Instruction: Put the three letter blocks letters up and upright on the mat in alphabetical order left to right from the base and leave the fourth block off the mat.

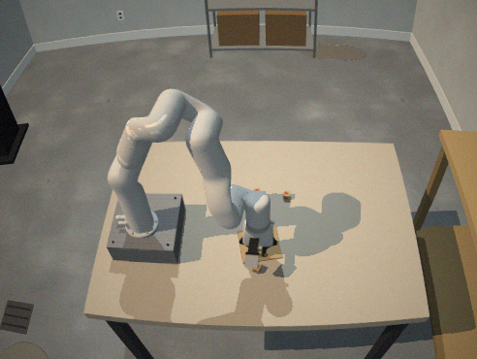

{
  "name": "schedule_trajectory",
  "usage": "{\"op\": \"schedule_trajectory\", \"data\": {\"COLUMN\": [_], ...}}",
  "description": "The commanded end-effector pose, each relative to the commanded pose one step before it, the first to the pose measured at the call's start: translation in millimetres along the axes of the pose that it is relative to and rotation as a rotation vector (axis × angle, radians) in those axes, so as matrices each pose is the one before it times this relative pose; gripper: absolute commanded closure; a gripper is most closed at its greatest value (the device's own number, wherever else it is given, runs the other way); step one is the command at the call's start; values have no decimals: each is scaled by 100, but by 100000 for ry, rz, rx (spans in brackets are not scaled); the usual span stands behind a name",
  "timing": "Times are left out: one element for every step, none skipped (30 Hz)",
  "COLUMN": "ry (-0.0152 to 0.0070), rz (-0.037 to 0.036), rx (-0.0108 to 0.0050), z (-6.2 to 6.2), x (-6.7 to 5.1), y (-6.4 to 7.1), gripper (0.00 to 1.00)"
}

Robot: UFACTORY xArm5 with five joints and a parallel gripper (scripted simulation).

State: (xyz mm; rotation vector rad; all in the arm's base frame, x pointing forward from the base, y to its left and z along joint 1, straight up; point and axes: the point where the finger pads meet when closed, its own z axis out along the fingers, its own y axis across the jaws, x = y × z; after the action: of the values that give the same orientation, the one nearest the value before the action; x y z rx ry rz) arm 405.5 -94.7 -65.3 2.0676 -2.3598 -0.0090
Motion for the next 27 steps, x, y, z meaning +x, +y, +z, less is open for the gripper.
{"op": "schedule_trajectory", "data": {"ry": [30, 0, 0, 0, 0, 0, 0, 0, 0, 0, 0, 0, 0, 0, 0, 0, 0, 0, 0, 0, 0, 0, 0, 0, 0, 0, 0], "rz": [0, 0, 0, 0, 0, 0, 0, 0, 0, 0, 0, 0, 0, 0, 0, 0, 0, 0, 0, 0, 0, 0, 0, 0, 0, 0, 0], "rx": [322, 0, 0, 0, 0, 0, 0, 0, 0, 0, 0, 0, 0, 0, 0, 0, 0, 0, 0, 0, 0, 0, 0, 0, 0, 0, 0], "z": [-97, 0, 0, 0, 0, 0, 0, 0, 0, 0, 0, 0, 0, 0, 0, 0, 0, 0, 0, 0, 0, 0, 0, 0, 0, 0, 0], "x": [12, 0, 0, 0, 0, 0, 0, 0, 0, 0, 0, 0, 0, 0, 0, 0, 0, 0, 0, 0, 0, 0, 0, 0, 0, 0, 0], "y": [-133, 0, 0, 0, 0, 0, 0, 0, 0, 0, 0, 0, 0, 0, 0, 0, 0, 0, 0, 0, 0, 0, 0, 0, 0, 0, 0], "gripper": [79, 79, 79, 79, 79, 79, 79, 79, 79, 79, 79, 79, 79, 79, 79, 79, 79, 79, 74, 74, 74, 70, 70, 70, 66, 66, 66]}}
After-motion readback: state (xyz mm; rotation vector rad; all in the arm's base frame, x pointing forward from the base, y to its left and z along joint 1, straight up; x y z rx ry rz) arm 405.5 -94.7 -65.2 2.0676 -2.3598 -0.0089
